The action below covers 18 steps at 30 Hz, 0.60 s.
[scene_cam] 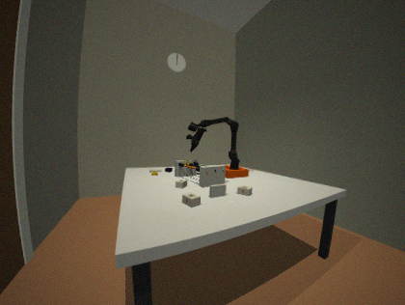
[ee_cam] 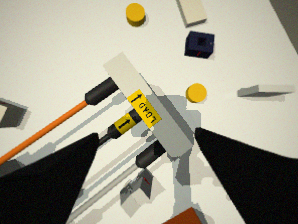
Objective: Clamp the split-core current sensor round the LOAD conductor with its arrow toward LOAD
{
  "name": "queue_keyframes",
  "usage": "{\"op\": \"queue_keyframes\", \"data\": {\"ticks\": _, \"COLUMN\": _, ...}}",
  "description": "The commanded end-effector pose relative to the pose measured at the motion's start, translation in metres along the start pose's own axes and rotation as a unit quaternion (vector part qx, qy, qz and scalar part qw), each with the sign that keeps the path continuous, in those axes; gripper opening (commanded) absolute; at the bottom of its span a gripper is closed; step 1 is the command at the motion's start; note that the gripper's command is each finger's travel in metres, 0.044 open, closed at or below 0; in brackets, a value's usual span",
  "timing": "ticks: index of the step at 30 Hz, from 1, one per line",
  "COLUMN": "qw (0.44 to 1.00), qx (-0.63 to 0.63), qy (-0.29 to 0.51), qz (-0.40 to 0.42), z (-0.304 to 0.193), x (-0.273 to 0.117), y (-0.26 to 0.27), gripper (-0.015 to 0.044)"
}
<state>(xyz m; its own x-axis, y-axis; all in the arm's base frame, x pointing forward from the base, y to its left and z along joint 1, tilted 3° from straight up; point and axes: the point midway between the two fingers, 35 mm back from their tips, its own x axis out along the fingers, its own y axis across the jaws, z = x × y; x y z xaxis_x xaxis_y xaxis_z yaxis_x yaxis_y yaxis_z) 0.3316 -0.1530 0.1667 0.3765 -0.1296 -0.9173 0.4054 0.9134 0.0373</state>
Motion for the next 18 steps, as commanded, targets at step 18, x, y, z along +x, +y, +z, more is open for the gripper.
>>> {"op": "queue_keyframes", "data": {"ticks": 18, "qw": 0.948, "qx": -0.267, "qy": 0.167, "qz": 0.053, "z": -0.131, "x": 0.019, "y": 0.027, "gripper": 0.0440}}
